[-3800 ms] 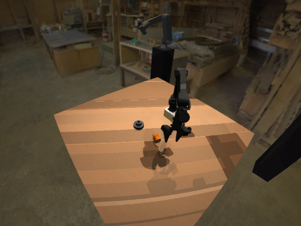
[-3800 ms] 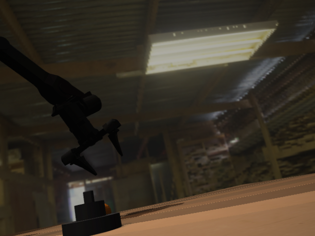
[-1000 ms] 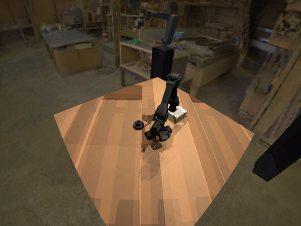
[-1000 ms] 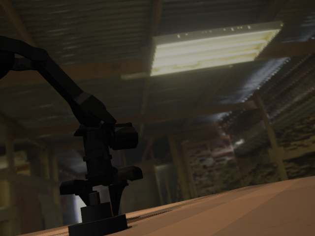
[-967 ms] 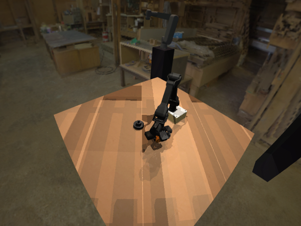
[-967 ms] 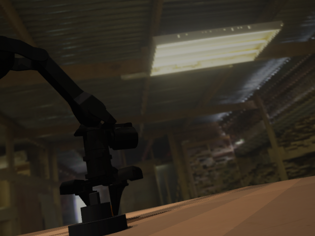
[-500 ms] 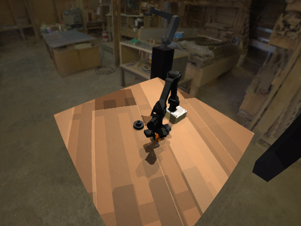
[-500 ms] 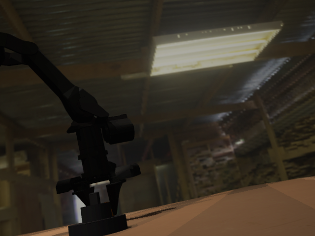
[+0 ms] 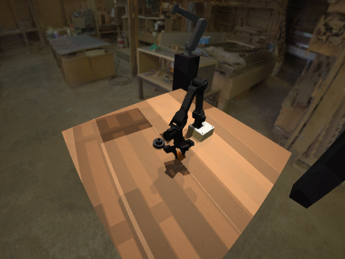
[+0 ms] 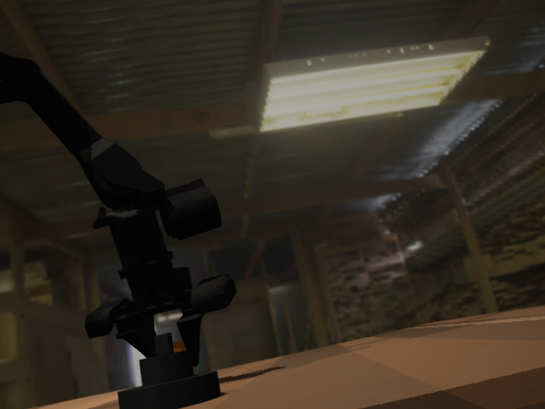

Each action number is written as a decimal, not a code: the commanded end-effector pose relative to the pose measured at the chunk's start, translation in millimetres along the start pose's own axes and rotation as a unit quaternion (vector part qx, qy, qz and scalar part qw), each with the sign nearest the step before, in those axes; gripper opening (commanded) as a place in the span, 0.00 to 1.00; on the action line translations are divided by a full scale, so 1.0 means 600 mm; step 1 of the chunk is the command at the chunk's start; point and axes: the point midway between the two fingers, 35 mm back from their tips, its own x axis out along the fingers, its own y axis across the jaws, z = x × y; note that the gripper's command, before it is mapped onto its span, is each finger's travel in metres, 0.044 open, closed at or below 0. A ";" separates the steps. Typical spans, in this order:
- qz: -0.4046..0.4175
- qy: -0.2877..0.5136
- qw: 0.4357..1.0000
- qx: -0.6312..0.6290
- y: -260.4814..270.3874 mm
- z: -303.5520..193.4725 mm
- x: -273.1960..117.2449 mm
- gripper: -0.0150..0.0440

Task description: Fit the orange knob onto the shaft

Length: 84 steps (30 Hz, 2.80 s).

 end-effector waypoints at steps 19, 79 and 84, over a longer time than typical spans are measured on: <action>0.000 -0.186 0.982 -0.002 0.001 -0.037 -0.022 0.56; 0.002 -0.352 0.936 0.000 0.002 -0.075 -0.030 0.92; 0.002 -0.352 0.936 0.000 0.002 -0.075 -0.030 1.00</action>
